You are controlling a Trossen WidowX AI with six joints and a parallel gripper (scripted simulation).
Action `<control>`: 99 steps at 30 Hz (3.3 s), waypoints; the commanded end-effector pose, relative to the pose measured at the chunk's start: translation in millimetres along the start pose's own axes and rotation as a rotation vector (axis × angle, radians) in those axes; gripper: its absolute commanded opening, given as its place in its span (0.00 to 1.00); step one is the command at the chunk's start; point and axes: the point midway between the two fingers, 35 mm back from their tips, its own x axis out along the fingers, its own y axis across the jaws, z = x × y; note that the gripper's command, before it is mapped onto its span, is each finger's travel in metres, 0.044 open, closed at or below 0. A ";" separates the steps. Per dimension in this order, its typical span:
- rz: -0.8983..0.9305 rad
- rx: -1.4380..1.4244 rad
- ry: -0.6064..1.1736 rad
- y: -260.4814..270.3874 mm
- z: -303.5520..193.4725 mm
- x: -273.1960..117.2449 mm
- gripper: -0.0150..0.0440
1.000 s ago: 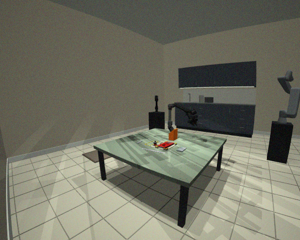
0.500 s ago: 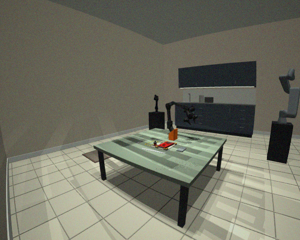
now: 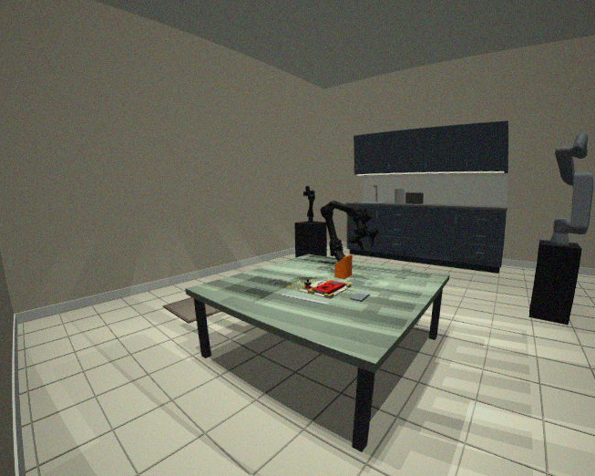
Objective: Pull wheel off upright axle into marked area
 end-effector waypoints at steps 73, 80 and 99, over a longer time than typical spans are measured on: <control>-0.587 1.618 -0.140 -366.7 159.6 112.2 0.52; -0.587 1.618 -0.140 -366.3 159.8 111.6 0.27; -0.586 1.616 -0.141 -363.6 161.9 106.4 0.25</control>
